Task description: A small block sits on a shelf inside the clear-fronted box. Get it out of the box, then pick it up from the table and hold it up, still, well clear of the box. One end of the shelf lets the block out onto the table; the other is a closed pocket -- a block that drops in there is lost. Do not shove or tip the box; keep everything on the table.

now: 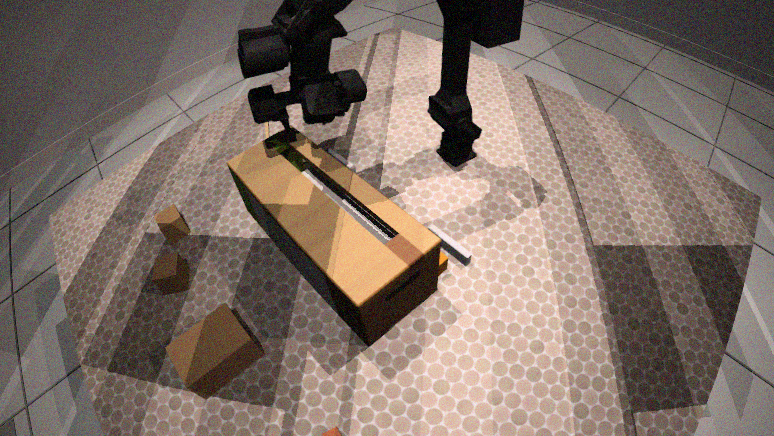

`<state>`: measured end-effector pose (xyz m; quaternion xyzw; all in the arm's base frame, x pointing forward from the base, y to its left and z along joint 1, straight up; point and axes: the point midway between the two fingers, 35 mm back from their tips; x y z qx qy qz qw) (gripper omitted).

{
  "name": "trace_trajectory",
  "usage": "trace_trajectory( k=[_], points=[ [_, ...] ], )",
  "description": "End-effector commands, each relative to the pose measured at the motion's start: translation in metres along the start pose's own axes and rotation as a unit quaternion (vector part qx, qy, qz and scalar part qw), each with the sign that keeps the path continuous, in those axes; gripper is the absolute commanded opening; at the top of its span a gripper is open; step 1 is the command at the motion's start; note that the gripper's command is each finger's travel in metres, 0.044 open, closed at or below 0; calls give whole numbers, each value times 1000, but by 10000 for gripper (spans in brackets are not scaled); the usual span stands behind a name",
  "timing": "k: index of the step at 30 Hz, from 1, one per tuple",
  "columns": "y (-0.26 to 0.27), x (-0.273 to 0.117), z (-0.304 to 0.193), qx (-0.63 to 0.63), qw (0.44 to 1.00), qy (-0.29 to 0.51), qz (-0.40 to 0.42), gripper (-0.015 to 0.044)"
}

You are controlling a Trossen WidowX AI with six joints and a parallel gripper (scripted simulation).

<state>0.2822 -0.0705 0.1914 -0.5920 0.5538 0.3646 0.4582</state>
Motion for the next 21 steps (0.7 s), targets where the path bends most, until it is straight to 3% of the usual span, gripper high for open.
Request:
trace_trajectory(
  k=[1, 6, 12, 21],
  points=[
    [3, -1, -5, 210, 977, -23, -7, 285],
    [8, 0, -8, 465, 883, -54, 5, 285],
    [14, 1, -12, 723, 685, -83, 34, 285],
    [20, 1, -15, 893, 433, -100, 75, 285]
  ],
)
Point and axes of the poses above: the point midway between the two fingers, 35 mm back from their tips, its own x axis out along the fingers, its own y axis across the jaws, z = x × y, and after that the axes turned 5 degrees about -x, right-handed
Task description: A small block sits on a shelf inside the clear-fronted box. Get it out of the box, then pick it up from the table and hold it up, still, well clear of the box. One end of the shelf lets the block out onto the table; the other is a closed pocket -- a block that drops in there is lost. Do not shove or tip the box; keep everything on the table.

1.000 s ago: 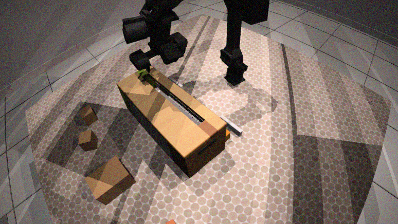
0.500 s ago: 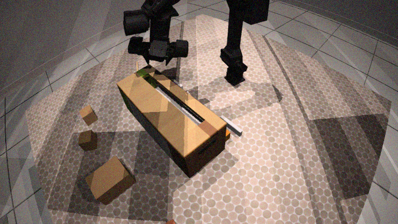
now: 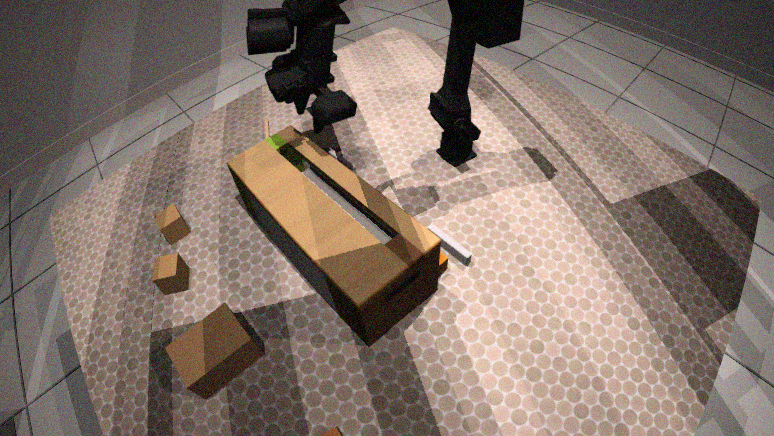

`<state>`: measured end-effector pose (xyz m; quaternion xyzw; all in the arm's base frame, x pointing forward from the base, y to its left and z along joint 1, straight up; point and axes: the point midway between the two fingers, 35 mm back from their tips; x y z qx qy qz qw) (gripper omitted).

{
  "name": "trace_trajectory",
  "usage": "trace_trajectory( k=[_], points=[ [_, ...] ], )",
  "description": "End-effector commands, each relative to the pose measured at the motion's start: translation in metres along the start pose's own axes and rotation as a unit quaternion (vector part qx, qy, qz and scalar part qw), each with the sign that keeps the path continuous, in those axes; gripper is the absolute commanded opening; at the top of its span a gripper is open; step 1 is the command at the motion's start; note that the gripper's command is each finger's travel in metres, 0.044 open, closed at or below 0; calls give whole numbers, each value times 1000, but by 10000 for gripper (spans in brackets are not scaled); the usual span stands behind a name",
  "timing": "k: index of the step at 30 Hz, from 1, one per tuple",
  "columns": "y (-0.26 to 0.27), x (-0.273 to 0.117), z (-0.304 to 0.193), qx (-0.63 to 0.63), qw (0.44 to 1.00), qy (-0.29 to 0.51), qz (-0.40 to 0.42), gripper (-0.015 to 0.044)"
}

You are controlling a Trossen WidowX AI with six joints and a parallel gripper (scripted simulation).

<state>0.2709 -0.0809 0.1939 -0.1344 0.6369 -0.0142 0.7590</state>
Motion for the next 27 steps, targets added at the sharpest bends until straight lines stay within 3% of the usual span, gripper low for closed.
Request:
trace_trajectory(
  k=[1, 12, 27],
  points=[
    [-2, 0, -11, 451, 891, -16, 53, 285],
    [-4, -2, -16, 728, 679, -2, 95, 285],
    [-7, -7, -23, 952, 267, 51, 138, 285]
  ],
)
Point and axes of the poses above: the point midway between the two fingers, 35 mm back from their tips, its own x axis out along the fingers, its own y axis across the jaws, z = x × y, and after that the axes turned 5 degrees about -x, right-handed
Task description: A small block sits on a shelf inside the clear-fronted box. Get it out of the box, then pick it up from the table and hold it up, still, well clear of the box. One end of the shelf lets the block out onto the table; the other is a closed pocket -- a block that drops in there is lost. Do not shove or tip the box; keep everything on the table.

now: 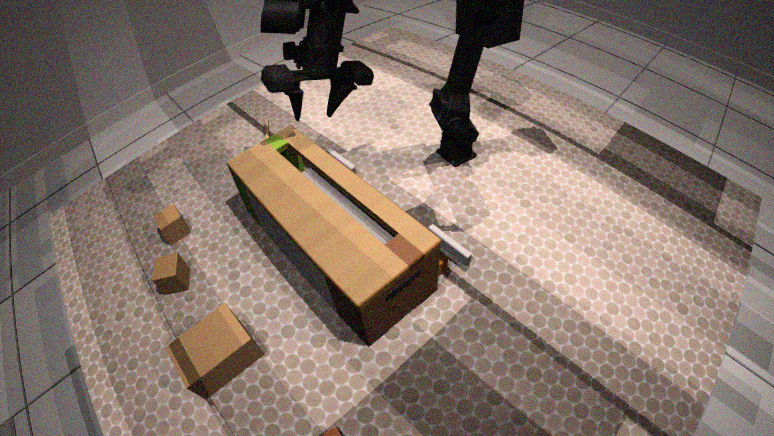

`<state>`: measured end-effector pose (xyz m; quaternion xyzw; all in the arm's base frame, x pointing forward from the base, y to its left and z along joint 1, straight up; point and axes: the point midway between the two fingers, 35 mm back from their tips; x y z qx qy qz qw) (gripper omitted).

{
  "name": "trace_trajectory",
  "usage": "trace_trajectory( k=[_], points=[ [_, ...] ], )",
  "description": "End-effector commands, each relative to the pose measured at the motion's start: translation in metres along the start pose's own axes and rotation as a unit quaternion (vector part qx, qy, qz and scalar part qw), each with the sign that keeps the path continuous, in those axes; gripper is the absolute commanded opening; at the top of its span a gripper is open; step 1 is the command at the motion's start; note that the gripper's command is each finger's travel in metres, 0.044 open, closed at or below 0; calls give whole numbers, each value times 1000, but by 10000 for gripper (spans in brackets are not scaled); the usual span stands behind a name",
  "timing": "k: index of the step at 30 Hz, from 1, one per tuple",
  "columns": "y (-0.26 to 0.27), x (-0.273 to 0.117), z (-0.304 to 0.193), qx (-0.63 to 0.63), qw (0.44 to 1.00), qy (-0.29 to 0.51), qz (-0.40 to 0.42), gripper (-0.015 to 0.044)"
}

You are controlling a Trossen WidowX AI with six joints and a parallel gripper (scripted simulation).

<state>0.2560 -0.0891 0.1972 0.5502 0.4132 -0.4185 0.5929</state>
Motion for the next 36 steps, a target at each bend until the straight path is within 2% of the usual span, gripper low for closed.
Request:
trace_trajectory(
  k=[1, 9, 27, 36],
  points=[
    [-8, -4, 2, 445, 894, 49, 25, 285],
    [-10, -6, 3, 634, 769, 74, 21, 285],
    [-10, -4, 3, 637, 767, 74, 21, 285],
    [-32, 83, 2, 637, 767, 74, 21, 285]
  ],
)
Point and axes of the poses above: the point midway between the two fingers, 35 mm back from their tips, its own x axis out along the fingers, its own y axis across the jaws, z = x × y, and after that the axes turned 5 degrees about -x, right-handed
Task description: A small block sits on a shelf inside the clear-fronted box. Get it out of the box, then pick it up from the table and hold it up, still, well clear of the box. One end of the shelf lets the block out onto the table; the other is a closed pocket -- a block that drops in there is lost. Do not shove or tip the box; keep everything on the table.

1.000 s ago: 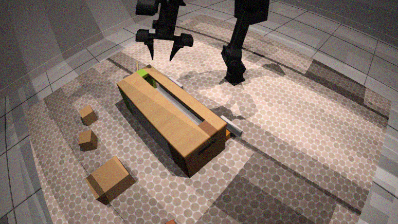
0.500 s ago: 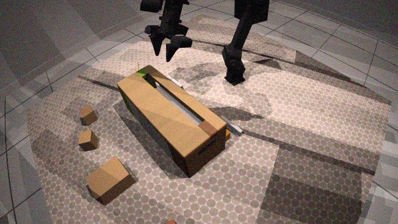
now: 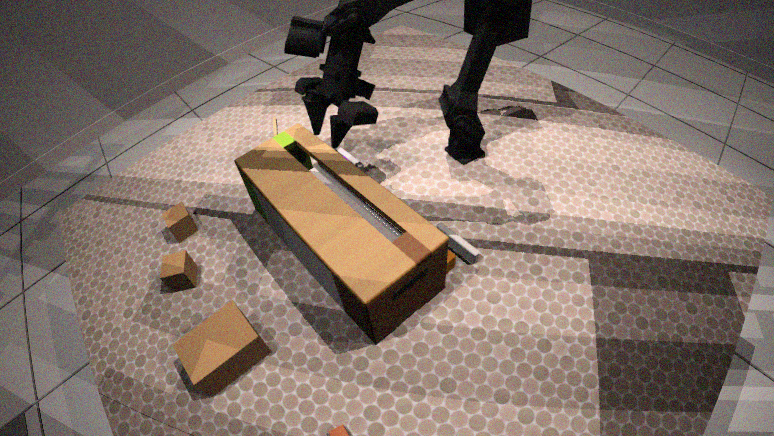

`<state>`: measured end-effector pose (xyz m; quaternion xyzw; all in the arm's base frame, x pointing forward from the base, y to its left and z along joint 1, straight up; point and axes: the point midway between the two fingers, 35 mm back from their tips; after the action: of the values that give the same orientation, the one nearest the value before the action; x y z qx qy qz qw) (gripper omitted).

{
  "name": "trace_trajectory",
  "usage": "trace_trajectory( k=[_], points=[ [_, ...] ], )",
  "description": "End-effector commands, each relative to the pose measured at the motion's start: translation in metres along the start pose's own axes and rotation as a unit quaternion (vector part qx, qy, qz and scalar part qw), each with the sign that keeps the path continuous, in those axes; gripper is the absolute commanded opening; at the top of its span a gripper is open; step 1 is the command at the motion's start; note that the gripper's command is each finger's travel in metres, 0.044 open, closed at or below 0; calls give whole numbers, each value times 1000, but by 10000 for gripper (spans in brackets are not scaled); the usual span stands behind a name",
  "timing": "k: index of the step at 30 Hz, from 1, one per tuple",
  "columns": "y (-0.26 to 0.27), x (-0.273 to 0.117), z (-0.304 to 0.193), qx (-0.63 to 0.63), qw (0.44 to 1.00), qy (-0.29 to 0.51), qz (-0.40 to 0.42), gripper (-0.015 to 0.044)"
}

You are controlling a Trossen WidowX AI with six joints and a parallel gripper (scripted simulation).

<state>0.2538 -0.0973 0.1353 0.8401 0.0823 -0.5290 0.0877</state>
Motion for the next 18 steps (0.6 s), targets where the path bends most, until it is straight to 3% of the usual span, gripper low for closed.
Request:
trace_trajectory(
  k=[1, 18],
  points=[
    [-4, 25, 14, 4, 1000, -2, -3, 285],
    [-4, 45, 22, 4, 1000, -2, -3, 285]
  ],
)
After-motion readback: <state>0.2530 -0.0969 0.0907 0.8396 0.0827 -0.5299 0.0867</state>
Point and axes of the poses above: the point midway between the two fingers, 35 mm back from their tips, its own x axis out along the fingers, its own y axis across the jaws, z = x × y, and after that the axes turned 5 degrees about -x, right-handed
